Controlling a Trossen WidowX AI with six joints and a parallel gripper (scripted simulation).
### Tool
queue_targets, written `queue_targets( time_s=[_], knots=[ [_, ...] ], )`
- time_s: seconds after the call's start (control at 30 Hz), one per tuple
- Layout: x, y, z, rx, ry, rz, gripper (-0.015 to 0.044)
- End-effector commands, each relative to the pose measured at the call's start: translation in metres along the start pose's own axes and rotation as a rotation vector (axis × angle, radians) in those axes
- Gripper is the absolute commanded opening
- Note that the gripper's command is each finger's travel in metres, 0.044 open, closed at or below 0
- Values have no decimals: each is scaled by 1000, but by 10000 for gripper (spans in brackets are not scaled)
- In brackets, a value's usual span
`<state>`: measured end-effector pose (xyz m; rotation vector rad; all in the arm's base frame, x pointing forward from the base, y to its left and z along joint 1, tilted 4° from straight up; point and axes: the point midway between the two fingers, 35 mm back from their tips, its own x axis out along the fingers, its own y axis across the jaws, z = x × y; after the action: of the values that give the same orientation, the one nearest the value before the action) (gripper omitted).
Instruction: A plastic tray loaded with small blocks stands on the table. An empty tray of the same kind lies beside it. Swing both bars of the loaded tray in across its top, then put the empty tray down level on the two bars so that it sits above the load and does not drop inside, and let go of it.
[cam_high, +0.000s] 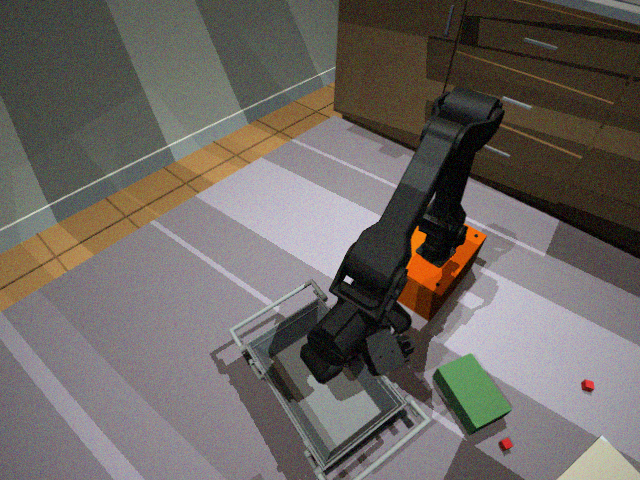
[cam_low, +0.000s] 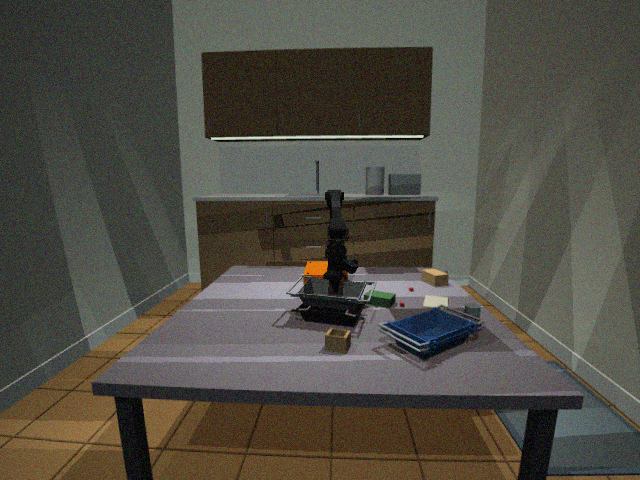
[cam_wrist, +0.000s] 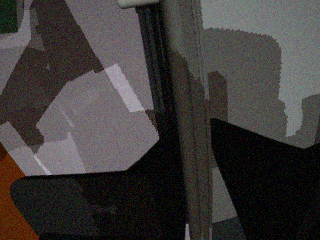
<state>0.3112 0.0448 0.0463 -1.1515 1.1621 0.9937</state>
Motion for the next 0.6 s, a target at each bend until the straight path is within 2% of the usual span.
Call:
queue_targets(
  time_s=[0.0,0.57],
  knots=[
    [9,10,-1,2,2,46,73],
    [9,10,-1,2,2,46,323]
  ],
)
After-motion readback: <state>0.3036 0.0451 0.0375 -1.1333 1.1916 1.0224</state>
